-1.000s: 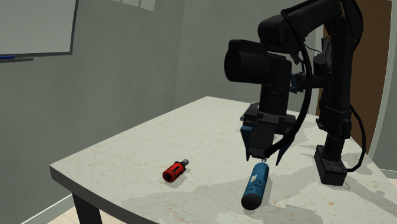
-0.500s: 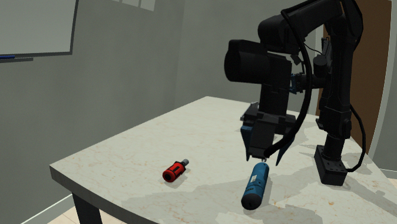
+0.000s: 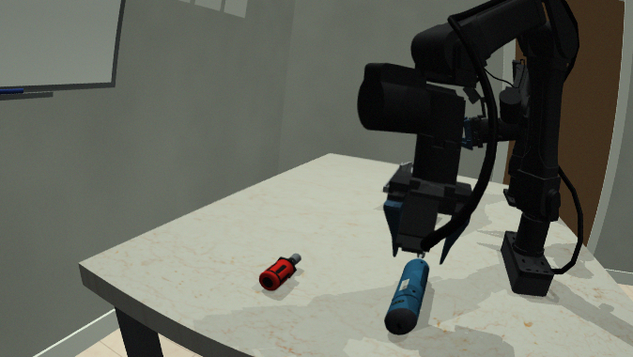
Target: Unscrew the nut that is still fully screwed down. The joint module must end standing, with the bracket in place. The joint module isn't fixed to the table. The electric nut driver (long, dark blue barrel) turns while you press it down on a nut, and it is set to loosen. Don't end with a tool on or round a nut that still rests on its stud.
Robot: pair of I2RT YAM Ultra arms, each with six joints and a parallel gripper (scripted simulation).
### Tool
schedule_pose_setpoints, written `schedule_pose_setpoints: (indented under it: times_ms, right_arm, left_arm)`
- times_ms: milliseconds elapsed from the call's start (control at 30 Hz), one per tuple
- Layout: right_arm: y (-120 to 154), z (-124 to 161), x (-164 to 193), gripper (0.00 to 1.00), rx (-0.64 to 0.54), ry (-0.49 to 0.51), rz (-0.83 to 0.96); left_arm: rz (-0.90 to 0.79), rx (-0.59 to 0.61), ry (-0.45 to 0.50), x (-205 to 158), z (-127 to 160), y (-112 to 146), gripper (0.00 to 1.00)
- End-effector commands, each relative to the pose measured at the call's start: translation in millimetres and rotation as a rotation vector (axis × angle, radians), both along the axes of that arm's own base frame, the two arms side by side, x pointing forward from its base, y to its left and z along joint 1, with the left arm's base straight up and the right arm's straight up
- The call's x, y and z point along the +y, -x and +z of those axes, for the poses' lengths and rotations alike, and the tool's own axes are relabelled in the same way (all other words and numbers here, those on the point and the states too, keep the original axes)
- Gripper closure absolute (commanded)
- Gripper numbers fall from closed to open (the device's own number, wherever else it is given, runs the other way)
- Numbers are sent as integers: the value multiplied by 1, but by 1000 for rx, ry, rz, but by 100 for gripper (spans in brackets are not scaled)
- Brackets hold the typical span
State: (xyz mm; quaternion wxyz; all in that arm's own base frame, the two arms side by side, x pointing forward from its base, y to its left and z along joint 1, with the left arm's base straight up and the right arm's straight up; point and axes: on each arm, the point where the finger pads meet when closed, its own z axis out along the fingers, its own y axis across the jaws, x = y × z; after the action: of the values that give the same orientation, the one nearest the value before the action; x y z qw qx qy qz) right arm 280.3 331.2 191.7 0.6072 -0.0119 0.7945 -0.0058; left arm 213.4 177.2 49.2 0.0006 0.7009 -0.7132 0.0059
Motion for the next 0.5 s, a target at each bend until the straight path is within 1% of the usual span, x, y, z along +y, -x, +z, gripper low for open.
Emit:
schedule_pose_setpoints:
  times_ms: [0,467]
  right_arm:
    - [-3,31,3,14,-39,-90,-16]
    - [-2,33,4,14,-39,-93,-9]
  left_arm:
    - [5,-2,-17,2,4,-1,35]
    - [5,-2,-17,2,4,-1,35]
